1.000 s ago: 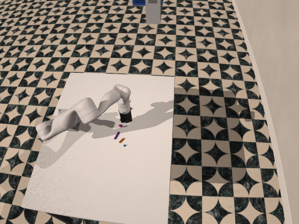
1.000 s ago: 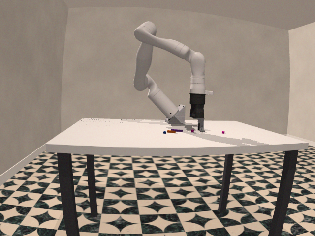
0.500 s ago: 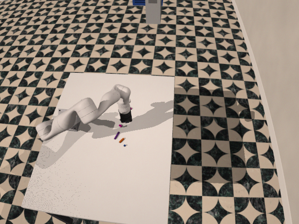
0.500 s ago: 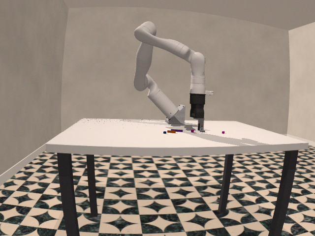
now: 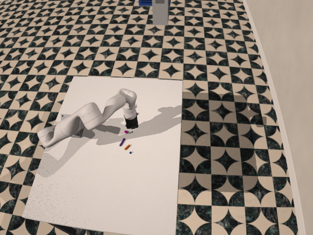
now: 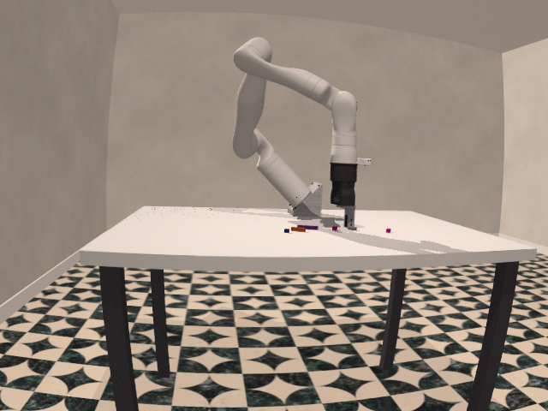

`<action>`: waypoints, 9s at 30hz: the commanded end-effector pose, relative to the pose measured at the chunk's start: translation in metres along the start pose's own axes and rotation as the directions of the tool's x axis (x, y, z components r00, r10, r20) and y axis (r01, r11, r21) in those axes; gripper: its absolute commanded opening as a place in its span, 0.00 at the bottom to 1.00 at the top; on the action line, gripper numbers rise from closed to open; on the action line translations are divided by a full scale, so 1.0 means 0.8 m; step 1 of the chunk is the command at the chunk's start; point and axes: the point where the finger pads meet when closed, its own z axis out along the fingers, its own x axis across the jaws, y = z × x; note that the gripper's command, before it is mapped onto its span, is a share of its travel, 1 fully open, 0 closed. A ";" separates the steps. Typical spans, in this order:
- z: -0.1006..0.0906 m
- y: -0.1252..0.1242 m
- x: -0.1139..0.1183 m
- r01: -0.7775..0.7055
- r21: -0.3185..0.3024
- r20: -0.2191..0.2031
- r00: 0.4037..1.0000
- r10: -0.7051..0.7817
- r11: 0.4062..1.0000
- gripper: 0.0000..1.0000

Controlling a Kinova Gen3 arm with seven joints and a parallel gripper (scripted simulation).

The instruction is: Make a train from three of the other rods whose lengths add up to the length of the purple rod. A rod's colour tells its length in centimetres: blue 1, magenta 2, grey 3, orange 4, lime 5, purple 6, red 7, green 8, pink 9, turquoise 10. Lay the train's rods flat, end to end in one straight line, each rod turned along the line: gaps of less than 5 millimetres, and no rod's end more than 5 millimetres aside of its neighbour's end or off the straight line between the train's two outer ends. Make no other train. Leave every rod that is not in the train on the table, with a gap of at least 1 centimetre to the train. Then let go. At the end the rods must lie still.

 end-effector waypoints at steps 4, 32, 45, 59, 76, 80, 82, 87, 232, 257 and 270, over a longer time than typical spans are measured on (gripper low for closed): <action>-0.001 0.000 0.001 -0.015 0.001 -0.003 1.000 0.015 1.000 0.24; 0.000 0.000 0.002 -0.015 0.001 -0.004 1.000 0.015 1.000 0.24; 0.000 0.000 0.003 -0.016 0.001 -0.004 1.000 0.016 1.000 0.24; 0.000 0.000 0.003 -0.016 0.001 -0.004 1.000 0.016 1.000 0.24; 0.014 -0.001 0.000 -0.012 -0.001 0.000 1.000 0.012 1.000 0.24; 0.016 -0.001 0.000 -0.012 -0.001 0.000 1.000 0.012 1.000 0.24; 0.016 0.000 0.000 -0.013 -0.001 0.000 1.000 0.013 1.000 0.24; 0.016 0.000 0.000 -0.013 0.000 -0.001 1.000 0.013 1.000 0.24; -0.070 -0.150 0.042 0.659 -0.002 0.000 0.752 -0.659 0.752 1.00; -0.071 -0.151 0.042 0.662 -0.002 -0.003 0.749 -0.662 0.749 0.54; -0.071 -0.151 0.042 0.662 -0.002 -0.003 0.749 -0.662 0.749 0.54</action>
